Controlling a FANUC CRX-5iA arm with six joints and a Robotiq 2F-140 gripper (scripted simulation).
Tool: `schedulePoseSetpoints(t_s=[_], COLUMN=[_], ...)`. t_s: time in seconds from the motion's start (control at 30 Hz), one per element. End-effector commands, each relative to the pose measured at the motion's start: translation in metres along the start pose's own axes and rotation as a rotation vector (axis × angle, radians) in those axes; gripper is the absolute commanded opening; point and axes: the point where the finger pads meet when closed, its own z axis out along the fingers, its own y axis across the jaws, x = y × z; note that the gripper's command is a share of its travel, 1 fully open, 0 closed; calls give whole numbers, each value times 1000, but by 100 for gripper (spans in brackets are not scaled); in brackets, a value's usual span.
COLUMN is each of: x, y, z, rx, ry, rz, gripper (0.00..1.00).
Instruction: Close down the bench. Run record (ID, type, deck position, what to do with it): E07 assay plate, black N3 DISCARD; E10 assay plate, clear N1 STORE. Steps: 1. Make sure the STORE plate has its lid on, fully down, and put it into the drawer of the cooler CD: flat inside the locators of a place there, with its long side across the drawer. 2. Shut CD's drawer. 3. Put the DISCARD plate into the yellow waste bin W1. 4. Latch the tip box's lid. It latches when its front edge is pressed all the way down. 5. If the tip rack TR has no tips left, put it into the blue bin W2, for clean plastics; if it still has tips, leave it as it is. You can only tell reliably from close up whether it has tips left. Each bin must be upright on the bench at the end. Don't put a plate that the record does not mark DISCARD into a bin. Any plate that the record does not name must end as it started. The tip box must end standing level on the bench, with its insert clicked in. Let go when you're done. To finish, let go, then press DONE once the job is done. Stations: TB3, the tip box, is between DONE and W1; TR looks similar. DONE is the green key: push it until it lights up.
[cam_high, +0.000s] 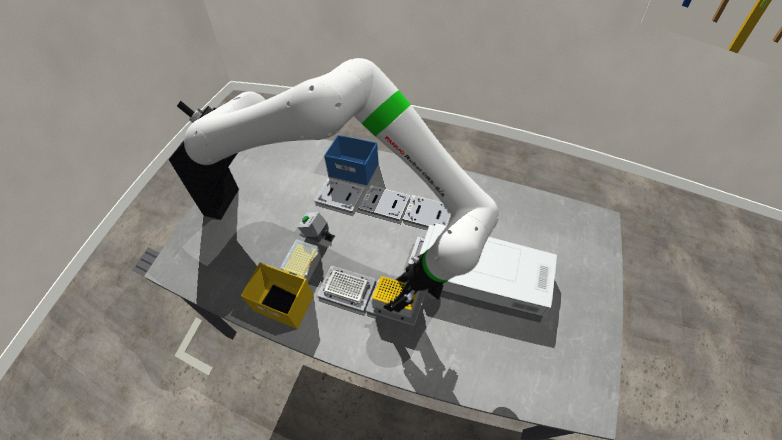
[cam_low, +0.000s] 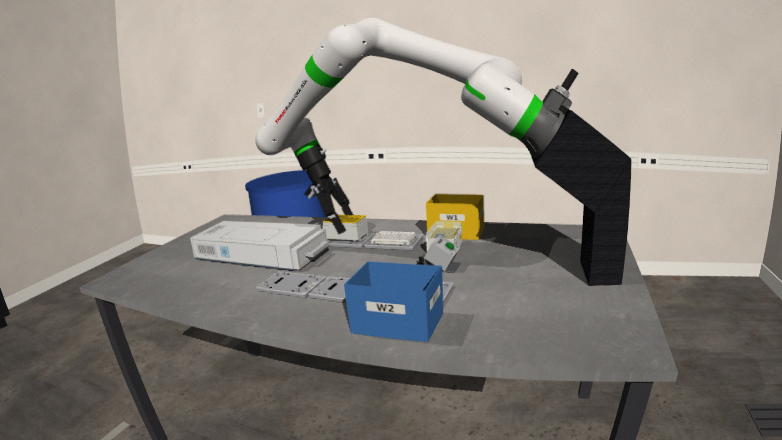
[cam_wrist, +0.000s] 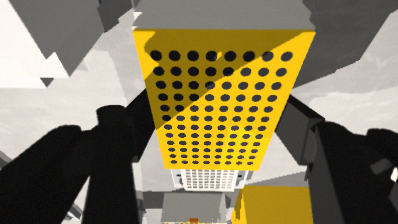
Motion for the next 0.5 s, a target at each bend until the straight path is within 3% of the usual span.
schedulePoseSetpoints(t_s=[0.0, 0.47], x=[-1, -8], y=[0, 0], z=[-4, -18], rx=[-1, -1], ry=[2, 2], rz=[0, 0], gripper=[10, 10])
